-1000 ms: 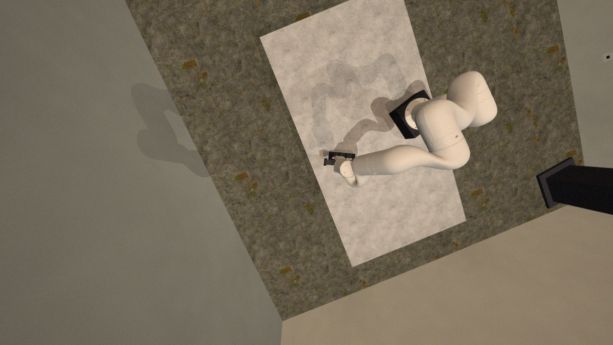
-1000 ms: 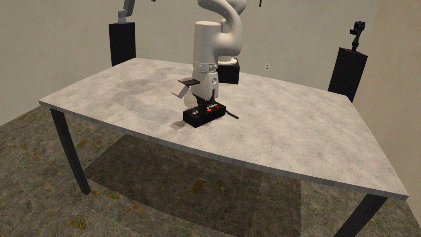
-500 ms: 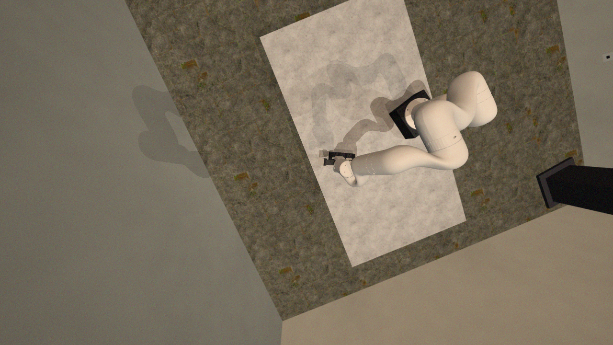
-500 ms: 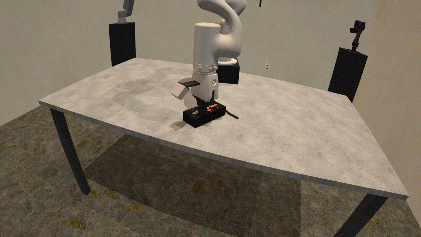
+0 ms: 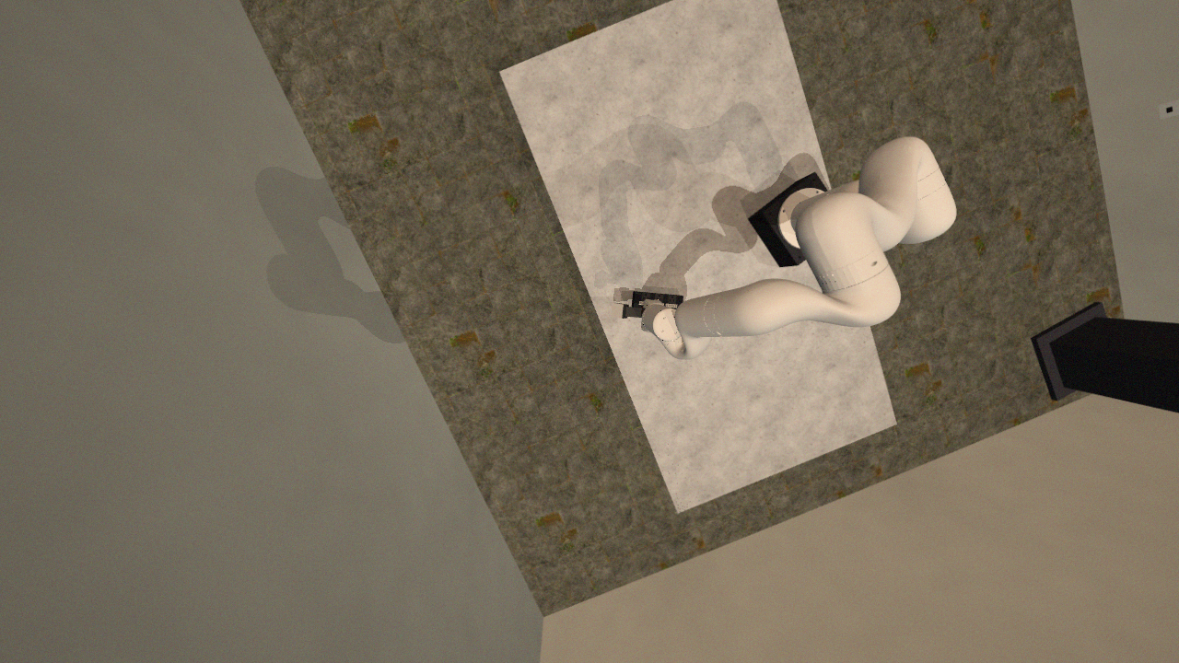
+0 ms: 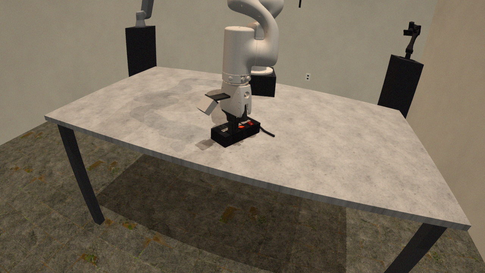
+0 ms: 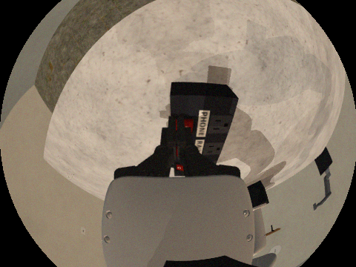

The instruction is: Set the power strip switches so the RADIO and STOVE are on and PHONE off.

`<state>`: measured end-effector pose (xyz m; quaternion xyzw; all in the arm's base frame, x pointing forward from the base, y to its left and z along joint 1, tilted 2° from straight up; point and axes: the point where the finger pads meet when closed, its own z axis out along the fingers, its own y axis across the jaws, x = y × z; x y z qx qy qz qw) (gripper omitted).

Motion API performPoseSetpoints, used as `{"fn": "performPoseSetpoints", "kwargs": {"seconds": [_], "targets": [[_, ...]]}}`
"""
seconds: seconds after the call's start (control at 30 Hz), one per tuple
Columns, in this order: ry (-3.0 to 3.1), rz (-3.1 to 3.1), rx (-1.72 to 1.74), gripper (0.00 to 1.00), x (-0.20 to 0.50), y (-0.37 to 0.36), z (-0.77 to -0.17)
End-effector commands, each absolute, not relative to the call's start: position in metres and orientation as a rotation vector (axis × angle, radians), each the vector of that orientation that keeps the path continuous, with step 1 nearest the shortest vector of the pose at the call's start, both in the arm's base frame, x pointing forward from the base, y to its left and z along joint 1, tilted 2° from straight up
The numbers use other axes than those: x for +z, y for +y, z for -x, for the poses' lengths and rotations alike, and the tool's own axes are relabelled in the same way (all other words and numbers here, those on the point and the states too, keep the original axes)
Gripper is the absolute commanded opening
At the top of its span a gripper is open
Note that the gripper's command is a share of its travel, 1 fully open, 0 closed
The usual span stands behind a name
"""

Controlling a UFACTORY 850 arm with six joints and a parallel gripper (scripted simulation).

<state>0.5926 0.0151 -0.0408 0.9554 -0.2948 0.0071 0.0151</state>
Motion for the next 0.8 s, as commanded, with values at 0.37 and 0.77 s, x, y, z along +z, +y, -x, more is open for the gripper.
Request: {"fn": "performPoseSetpoints", "kwargs": {"seconds": [0.37, 0.77], "targets": [[-0.917, -2.973, 0.022, 0.00, -0.035, 0.015, -0.593], [-0.917, -2.973, 0.022, 0.00, -0.008, 0.016, -0.592]]}}
